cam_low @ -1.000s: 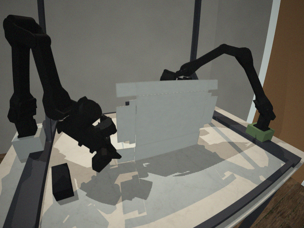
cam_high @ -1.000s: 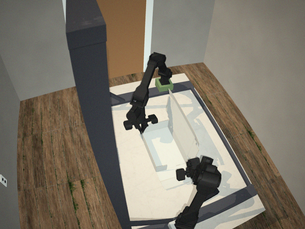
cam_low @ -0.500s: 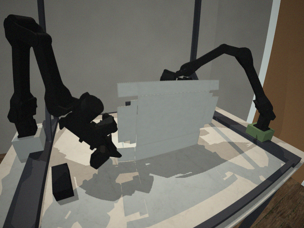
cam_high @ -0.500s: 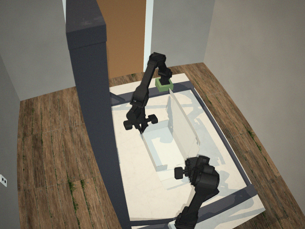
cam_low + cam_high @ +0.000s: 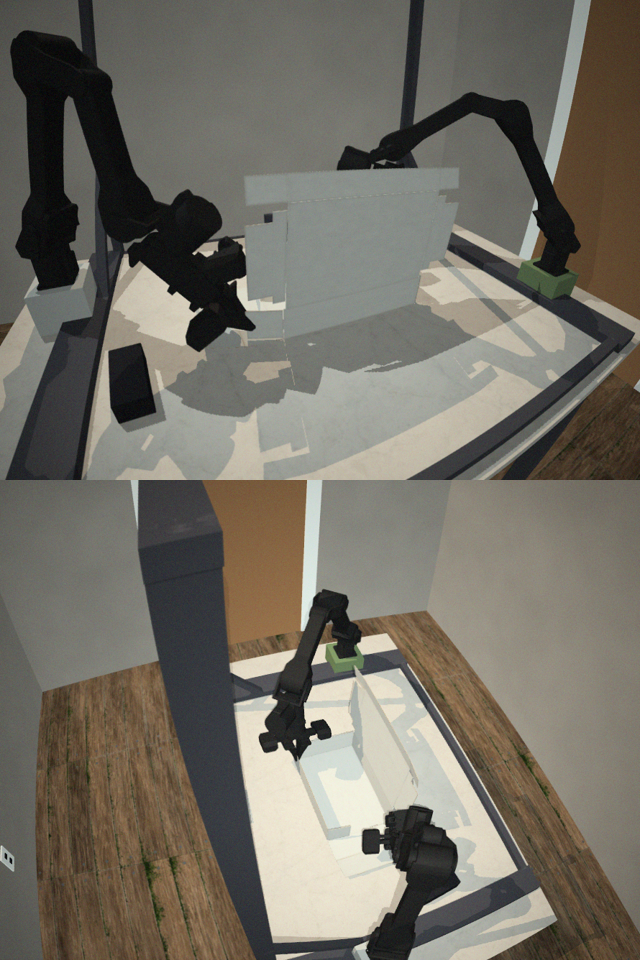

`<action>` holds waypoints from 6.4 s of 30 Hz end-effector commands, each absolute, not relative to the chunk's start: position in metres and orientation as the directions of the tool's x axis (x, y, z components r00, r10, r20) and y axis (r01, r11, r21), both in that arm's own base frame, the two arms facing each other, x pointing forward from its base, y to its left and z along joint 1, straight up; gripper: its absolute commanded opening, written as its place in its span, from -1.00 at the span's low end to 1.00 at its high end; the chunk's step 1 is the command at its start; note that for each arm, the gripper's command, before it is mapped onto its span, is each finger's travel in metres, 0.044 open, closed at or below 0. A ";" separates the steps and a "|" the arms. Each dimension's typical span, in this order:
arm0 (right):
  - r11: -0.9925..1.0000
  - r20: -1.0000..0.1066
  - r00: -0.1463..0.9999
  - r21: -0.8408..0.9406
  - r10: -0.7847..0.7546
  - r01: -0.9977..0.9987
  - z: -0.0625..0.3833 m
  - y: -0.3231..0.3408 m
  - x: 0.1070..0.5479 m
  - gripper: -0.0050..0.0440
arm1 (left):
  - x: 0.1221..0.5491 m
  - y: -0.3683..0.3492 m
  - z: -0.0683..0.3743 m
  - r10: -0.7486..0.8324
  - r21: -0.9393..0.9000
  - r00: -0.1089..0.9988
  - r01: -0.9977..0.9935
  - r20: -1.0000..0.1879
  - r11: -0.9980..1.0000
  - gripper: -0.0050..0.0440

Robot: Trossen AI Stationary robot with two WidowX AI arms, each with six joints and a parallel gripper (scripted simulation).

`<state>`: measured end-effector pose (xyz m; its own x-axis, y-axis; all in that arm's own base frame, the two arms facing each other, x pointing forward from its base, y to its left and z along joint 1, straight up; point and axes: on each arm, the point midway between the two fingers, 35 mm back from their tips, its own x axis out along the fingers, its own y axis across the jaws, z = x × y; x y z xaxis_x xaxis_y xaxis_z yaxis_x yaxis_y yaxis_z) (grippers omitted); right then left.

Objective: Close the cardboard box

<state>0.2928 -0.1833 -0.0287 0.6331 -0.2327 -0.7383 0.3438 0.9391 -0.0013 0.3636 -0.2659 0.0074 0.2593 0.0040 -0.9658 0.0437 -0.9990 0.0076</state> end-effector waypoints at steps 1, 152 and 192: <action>0.918 -0.734 0.623 -0.002 -0.270 0.395 -0.022 -0.181 0.300 -0.80 | 0.367 -0.268 0.016 -0.009 0.022 0.277 0.043 -0.961 -0.999 -0.77; 0.122 -0.884 0.089 0.036 -0.459 0.992 -0.011 -0.151 0.363 -0.80 | 0.367 -0.268 0.016 -0.010 0.023 0.276 0.043 -0.961 -0.999 -0.77; -0.003 -0.899 0.033 0.039 -0.436 0.999 0.010 -0.143 0.369 -0.18 | 0.367 -0.268 0.016 -0.011 0.023 0.276 0.043 -0.961 -0.999 -0.77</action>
<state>0.3589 -0.1460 -0.0138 -0.0087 -0.4304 -0.9026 0.9999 0.0077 -0.0133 0.3637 -0.2657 0.0073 0.2587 0.0039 -0.9659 0.0443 -0.9990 0.0078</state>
